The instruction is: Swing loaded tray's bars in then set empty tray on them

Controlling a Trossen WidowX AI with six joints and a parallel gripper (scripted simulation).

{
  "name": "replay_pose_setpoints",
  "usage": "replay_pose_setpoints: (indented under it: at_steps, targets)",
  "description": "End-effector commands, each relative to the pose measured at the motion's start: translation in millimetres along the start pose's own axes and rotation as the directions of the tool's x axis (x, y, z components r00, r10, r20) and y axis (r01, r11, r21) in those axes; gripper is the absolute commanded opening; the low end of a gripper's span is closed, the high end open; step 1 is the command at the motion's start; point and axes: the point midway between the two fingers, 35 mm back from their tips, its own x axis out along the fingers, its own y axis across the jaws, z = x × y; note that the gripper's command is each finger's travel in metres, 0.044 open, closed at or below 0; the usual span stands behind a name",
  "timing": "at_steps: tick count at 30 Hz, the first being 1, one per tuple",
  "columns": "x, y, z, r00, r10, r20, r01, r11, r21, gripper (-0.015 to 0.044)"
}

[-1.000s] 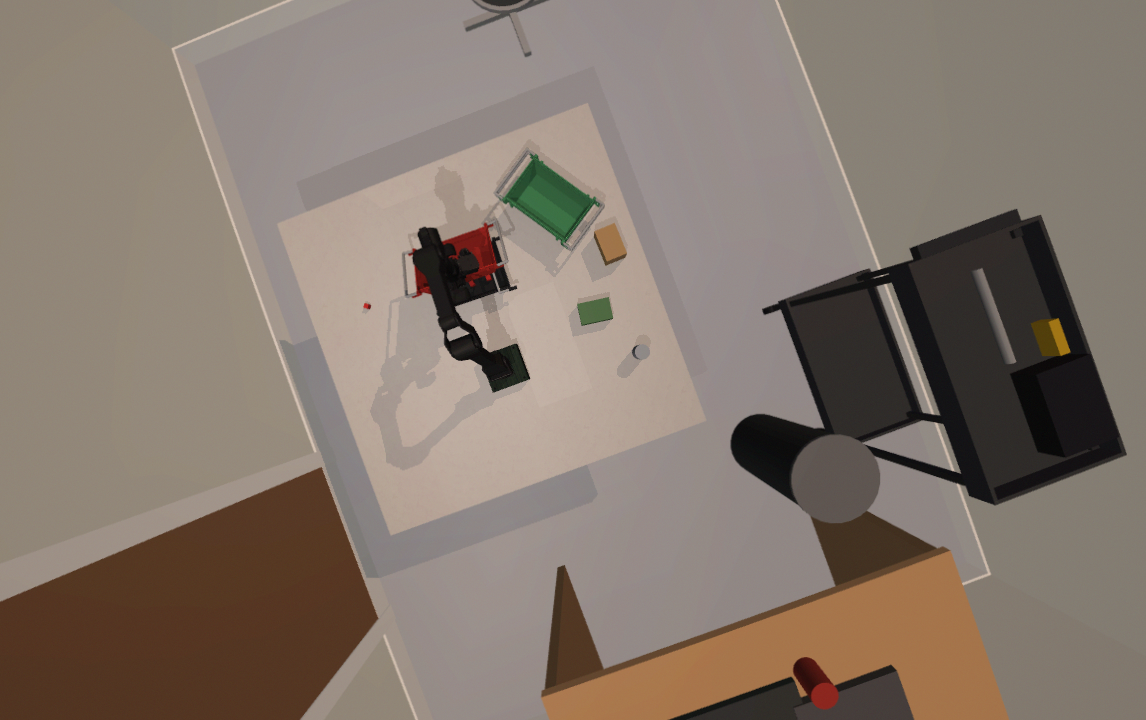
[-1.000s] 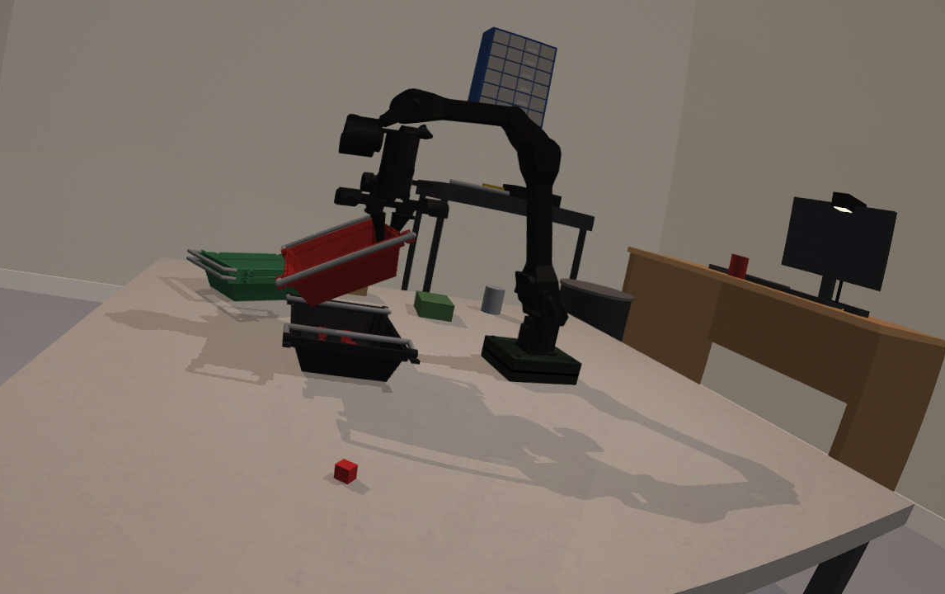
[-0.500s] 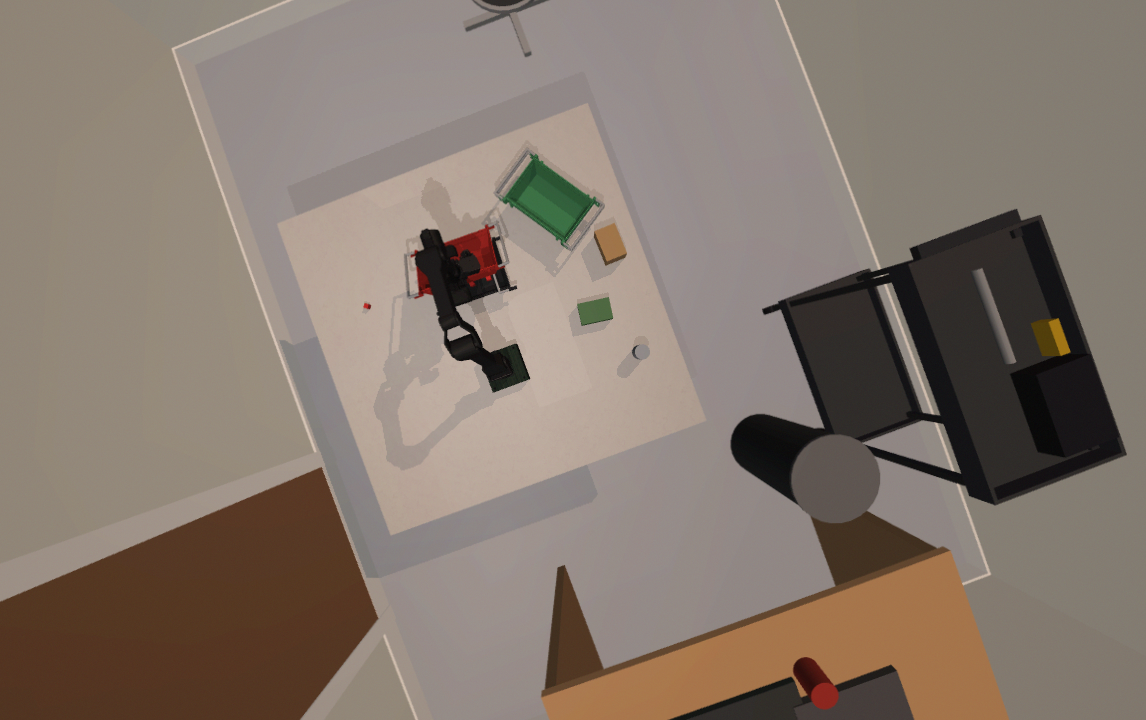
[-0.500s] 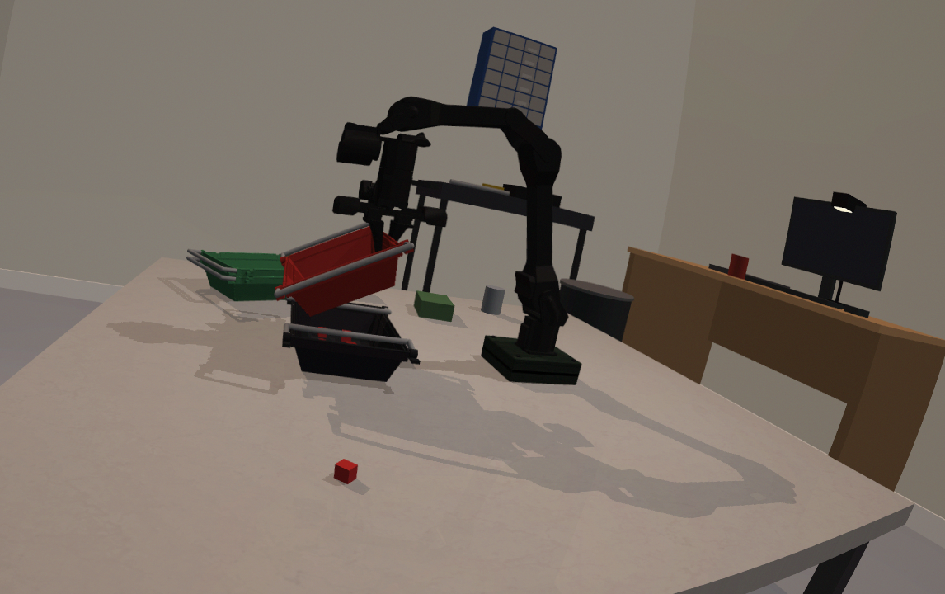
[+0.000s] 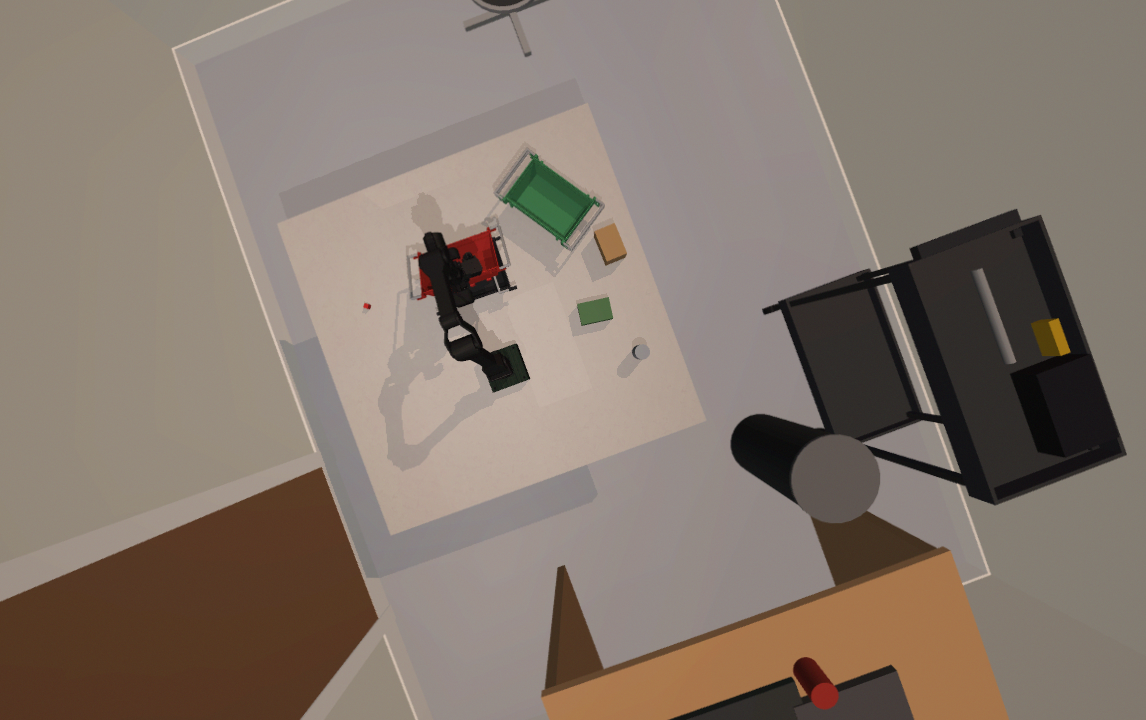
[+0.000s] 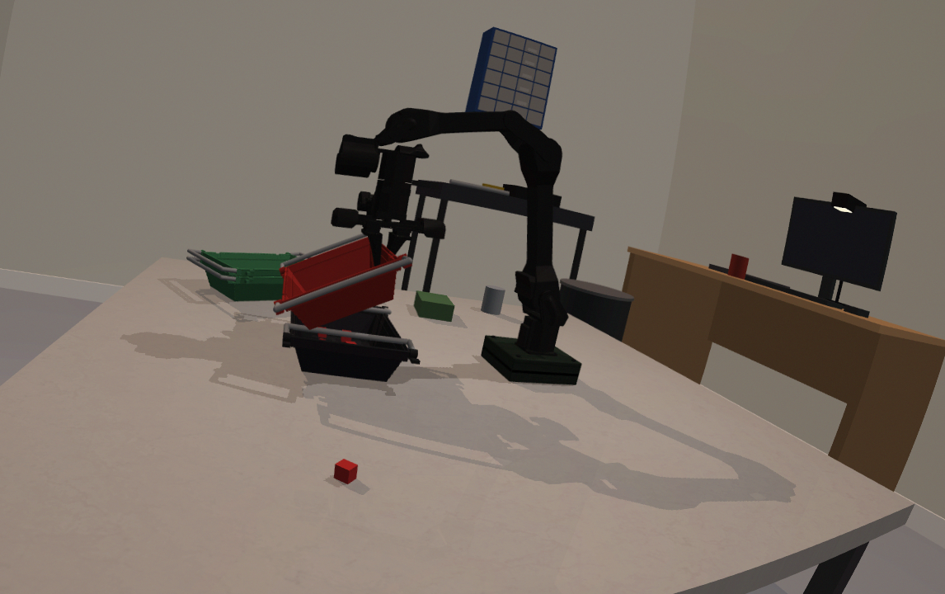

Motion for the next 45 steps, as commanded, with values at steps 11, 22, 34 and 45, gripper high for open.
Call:
replay_pose_setpoints:
  at_steps: [11,22,34,45]
  targets:
    - [5,-4,0,1.000,0.028,0.000,-0.028,1.000,0.006,0.0000]
    - [15,-10,0,1.000,0.028,0.000,-0.028,1.000,0.006,0.0000]
    - [24,-16,0,1.000,0.027,0.000,-0.027,1.000,0.006,0.0000]
    - [32,-19,0,1.000,0.027,0.000,-0.027,1.000,0.006,0.0000]
